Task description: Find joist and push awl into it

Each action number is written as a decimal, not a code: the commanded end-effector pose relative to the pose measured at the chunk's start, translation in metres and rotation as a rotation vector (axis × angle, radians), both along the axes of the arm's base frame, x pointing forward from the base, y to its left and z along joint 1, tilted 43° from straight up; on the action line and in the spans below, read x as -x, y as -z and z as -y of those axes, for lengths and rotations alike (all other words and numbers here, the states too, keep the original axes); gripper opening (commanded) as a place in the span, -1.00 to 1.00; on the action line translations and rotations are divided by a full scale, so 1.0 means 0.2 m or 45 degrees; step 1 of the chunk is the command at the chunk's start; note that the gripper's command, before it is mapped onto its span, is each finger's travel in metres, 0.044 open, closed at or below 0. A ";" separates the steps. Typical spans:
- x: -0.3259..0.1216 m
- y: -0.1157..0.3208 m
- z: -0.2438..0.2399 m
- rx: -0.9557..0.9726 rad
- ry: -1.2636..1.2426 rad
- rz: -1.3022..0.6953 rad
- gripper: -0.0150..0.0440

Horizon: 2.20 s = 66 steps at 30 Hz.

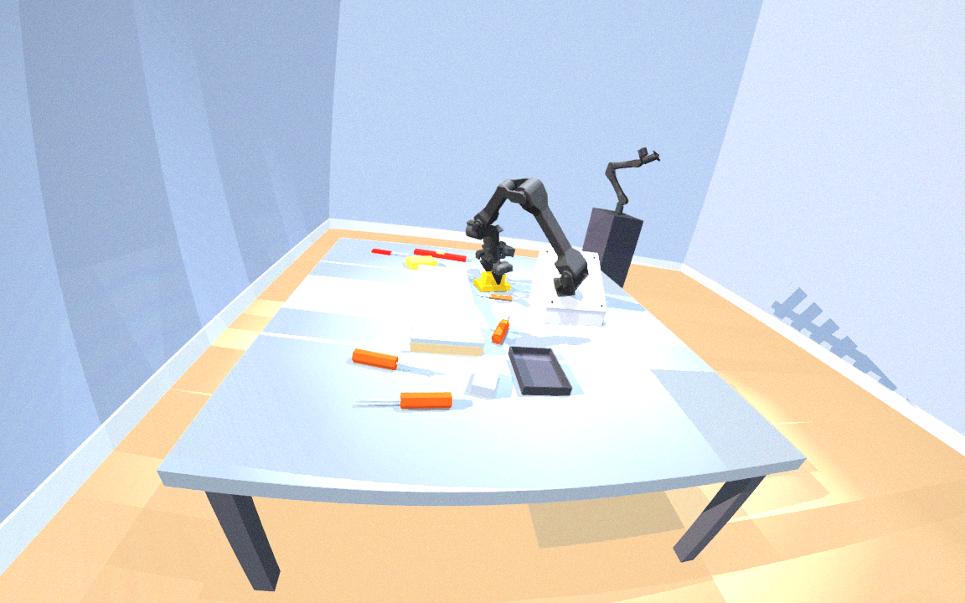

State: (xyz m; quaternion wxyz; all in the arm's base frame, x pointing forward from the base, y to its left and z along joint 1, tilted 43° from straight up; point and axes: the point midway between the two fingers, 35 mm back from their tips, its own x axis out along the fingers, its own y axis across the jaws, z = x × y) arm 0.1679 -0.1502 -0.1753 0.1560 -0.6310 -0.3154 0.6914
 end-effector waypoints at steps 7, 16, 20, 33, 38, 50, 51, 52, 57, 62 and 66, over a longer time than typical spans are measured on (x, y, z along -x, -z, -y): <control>0.00 0.00 0.00 0.000 0.006 0.001 0.17; 0.00 -0.04 0.05 0.002 0.007 0.000 -0.30; 0.01 -0.16 0.16 0.005 0.007 0.000 -0.49; 0.05 -0.38 0.34 0.000 -0.024 0.033 -0.49; 0.00 -0.37 0.36 -0.017 -0.161 0.196 -0.49; -0.15 -0.36 0.41 -0.037 -0.550 0.635 -0.49; -0.16 -0.36 0.41 -0.036 -0.583 0.671 -0.49; -0.17 -0.36 0.41 -0.036 -0.617 0.707 -0.49; -0.23 -0.36 0.43 -0.028 -0.787 0.886 -0.49; -0.29 -0.36 0.45 -0.014 -0.961 1.062 -0.49; -0.34 -0.36 0.46 0.003 -1.103 1.201 -0.49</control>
